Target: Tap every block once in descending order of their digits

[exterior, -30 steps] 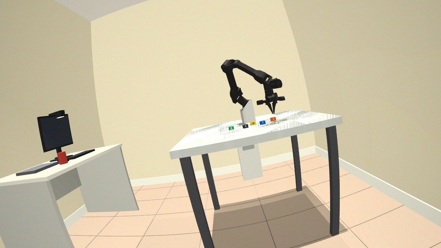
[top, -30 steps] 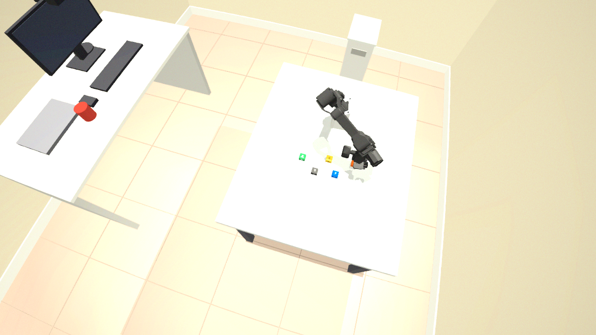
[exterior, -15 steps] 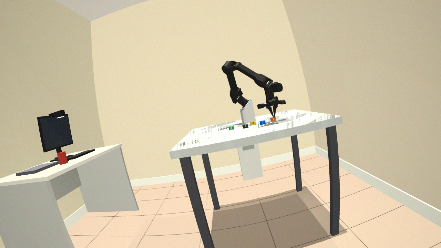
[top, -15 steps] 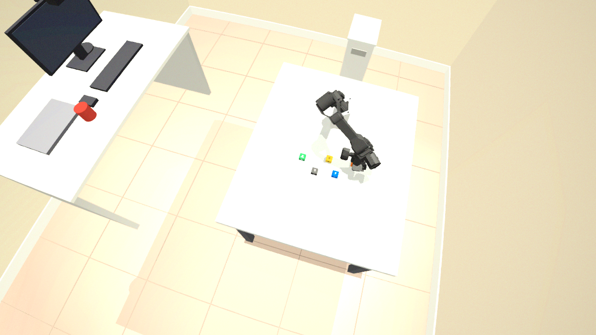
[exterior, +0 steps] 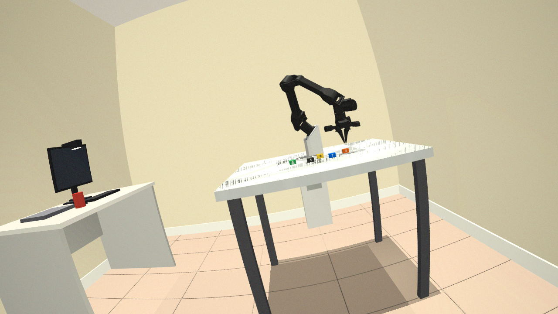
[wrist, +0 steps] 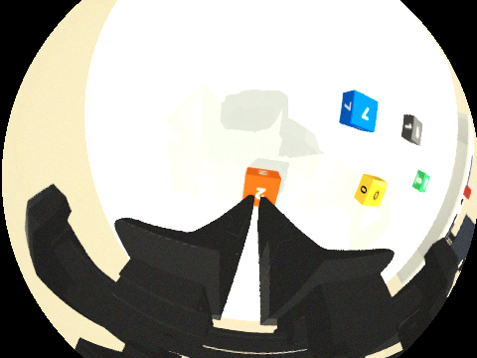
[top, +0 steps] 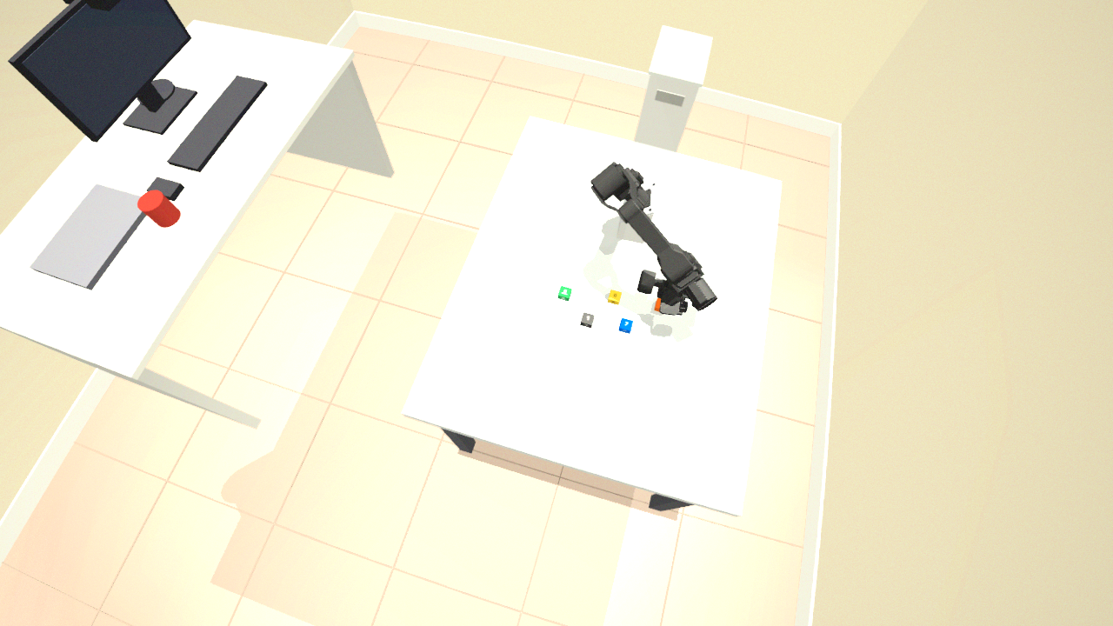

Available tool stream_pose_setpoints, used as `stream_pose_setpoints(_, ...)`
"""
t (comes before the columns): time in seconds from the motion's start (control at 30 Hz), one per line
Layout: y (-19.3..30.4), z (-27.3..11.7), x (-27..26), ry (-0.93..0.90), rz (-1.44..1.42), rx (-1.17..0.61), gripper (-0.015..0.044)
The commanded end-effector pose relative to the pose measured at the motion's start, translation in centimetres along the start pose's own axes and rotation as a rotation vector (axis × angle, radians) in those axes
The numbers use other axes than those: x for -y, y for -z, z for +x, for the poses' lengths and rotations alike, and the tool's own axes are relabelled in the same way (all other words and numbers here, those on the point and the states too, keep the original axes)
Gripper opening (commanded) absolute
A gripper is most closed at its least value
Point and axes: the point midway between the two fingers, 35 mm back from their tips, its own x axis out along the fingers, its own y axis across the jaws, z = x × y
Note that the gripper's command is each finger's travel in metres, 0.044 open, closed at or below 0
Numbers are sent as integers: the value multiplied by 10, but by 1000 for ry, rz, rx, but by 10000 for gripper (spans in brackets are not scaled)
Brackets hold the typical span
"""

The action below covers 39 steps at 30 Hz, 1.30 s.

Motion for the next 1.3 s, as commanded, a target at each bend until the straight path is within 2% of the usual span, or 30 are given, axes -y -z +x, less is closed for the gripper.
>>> stream_pose_setpoints(0.0, -3, -46, -3, -13, 4, 10, 20)
stream_pose_setpoints(0.1, 0, -77, -1, -12, 4, 9, 20)
stream_pose_setpoints(0.37, -9, -78, 8, -25, 11, 2, 20)
stream_pose_setpoints(0.6, -61, -80, 83, -69, 36, -9, 20)
stream_pose_setpoints(0.83, -100, -77, 193, -12, 8, 12, 20)
stream_pose_setpoints(1.03, -102, -77, 208, -2, 5, 12, 20)
stream_pose_setpoints(1.1, -104, -63, 207, -3, 6, 12, 20)
stream_pose_setpoints(1.2, -104, -9, 207, 0, 6, 13, 20)
stream_pose_setpoints(1.27, -103, 4, 208, 1, 6, 13, 20)
